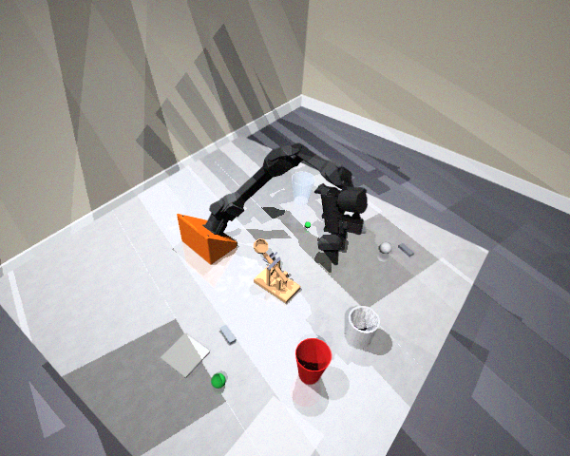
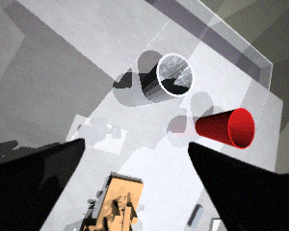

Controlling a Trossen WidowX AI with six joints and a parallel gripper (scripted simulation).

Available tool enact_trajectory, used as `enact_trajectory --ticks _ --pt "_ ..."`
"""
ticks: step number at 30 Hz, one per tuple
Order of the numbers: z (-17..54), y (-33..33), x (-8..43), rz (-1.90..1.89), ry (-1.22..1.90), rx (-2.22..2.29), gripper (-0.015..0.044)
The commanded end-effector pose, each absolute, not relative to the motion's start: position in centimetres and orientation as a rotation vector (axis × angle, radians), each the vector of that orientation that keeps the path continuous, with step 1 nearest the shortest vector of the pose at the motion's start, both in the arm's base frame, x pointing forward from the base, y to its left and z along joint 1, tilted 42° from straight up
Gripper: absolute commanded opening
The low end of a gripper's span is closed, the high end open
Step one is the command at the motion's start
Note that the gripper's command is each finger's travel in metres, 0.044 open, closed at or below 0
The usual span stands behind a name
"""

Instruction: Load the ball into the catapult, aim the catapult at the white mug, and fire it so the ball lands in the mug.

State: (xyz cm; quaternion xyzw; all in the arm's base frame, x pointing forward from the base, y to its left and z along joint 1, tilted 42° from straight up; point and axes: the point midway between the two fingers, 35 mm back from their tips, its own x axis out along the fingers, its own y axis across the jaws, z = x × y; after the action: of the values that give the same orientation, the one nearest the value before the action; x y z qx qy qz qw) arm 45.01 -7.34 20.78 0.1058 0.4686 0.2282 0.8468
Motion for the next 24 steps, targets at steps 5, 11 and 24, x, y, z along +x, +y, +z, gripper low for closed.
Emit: enact_trajectory --ticks 5,11,24 --pt "21.1 -12.6 48.3 0.404 0.894 0.487 0.0440" --pt "21.4 -15.8 49.7 0.378 0.834 0.674 0.0440" --pt "21.6 -17.0 50.0 0.374 0.812 0.751 0.0440"
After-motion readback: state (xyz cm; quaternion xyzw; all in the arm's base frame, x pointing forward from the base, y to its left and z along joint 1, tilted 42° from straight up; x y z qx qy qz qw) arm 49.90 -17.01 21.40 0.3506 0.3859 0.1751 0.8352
